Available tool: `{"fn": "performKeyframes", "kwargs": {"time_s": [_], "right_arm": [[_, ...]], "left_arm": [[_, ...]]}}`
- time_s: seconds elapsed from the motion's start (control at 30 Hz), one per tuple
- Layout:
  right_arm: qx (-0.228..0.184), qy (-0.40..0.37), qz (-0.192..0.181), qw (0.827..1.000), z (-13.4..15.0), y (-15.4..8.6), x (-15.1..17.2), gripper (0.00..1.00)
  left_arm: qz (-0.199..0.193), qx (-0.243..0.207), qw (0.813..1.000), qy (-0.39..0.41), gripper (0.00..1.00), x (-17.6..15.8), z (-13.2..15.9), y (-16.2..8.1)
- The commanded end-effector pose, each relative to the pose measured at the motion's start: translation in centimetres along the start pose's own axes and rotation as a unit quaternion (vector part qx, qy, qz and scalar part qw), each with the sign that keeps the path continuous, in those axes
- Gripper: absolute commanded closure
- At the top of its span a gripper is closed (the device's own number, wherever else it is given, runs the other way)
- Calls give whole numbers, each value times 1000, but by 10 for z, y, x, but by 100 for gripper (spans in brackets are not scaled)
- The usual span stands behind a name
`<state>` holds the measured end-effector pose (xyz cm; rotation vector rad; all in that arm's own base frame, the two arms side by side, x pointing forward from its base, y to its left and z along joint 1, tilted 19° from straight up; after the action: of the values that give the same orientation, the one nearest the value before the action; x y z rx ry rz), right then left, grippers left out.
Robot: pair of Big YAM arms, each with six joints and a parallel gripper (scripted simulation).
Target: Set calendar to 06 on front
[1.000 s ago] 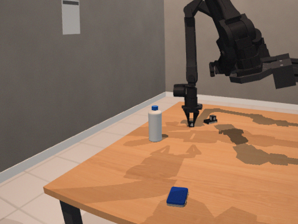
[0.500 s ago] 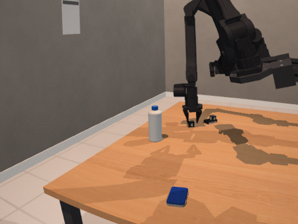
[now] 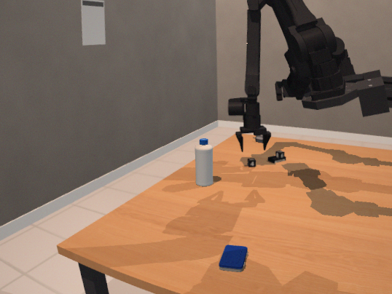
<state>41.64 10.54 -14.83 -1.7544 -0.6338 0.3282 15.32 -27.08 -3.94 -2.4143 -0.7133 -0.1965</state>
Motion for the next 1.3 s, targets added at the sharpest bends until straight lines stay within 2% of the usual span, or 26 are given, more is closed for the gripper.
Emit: {"fn": "performKeyframes", "kwargs": {"time_s": [0.0, 0.03, 0.17, 0.3, 0.4, 0.47, 0.57, 0.73, 0.97, 1.03, 1.27], "right_arm": [[-6, 5, -17, 1000, -6, -22, 10, 0], [-4, 6, -10, 1000, -6, -13, 3, 0], [-7, 8, -20, 1000, -13, -8, 2, 0], [1, -58, 4, 998, -4, -1, 1, 45], [6, -140, 28, 990, -7, 5, 8, 47], [6, -140, 28, 990, -7, 5, 8, 47], [19, -231, 57, 971, -10, 11, 17, 47], [38, -328, 90, 939, -14, 18, 30, 47], [76, -458, 128, 876, -20, 25, 45, 47], [76, -458, 128, 876, -20, 25, 45, 47], [130, -592, 158, 780, -27, 29, 61, 47]], "left_arm": [[-4, -8, 1000, -7, 0, 2, -3, -1], [-4, -8, 1000, -7, 0, 2, -3, -1], [-4, -8, 1000, -7, 0, 2, -3, -1], [-4, -8, 1000, -7, 0, 2, -3, -1], [-4, -8, 1000, -7, 0, 2, -3, -1], [-4, -8, 1000, -7, 0, 2, -3, -1], [-4, -8, 1000, -7, 0, 2, -3, -1], [-4, -8, 1000, -7, 0, 2, -3, -1], [-4, -8, 1000, -7, 0, 2, -3, -1], [-4, -8, 1000, -7, 0, 2, -3, -1], [-4, -8, 1000, -7, 0, 2, -3, -1]]}}
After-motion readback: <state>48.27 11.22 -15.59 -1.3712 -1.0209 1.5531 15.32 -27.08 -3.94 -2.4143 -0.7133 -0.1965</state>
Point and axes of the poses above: on each arm, the point where the finger pads meet when closed, its own y axis out along the fingers, its own x axis across the jaws, z = x × y, the point moved 7 cm from there along -y, back along the fingers, and after that the axes turned 2 degrees about -y, right-handed, at the moved point
